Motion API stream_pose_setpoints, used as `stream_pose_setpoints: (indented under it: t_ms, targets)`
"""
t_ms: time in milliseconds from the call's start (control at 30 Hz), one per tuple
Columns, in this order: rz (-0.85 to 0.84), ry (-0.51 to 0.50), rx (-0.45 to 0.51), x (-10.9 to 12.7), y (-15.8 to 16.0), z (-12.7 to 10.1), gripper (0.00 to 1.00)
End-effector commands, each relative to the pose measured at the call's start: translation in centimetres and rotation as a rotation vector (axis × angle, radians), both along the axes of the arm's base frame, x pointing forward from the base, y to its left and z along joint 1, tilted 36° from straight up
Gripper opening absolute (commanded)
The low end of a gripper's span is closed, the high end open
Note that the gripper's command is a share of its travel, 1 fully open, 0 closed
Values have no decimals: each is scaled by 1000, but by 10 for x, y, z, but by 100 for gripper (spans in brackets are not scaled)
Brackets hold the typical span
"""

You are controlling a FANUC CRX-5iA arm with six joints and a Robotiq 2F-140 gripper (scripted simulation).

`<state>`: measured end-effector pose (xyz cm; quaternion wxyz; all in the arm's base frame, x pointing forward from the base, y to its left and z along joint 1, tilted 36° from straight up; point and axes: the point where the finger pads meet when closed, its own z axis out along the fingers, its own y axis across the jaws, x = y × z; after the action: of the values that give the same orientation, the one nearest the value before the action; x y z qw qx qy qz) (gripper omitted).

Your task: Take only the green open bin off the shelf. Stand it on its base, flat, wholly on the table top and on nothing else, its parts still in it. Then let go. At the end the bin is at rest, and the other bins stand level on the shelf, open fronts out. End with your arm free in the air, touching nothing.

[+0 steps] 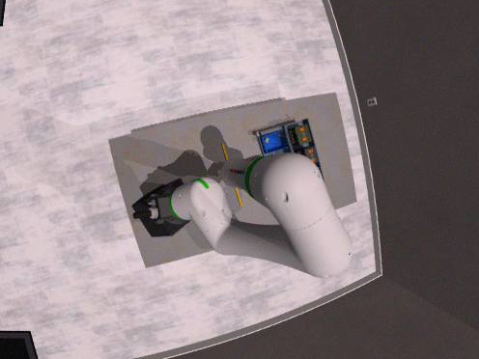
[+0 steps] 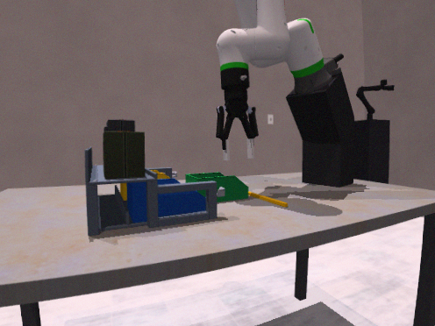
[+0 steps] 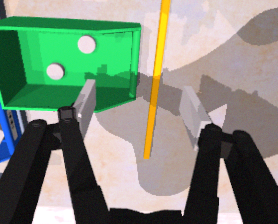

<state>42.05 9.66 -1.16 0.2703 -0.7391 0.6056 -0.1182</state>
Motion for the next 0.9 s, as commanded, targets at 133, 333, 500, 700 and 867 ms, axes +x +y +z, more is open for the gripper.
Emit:
stream_pose_setpoints:
  t_ms: [133,333,500,700,867]
  targets:
    - [-22,-42,-15,0,0,-1,57]
    - [-22,-42,-15,0,0,-1,57]
    - [-22,-42,-15,0,0,-1,57]
    - [-22,-42,-15,0,0,-1,57]
    - [-18,-33,-12,0,0,0,57]
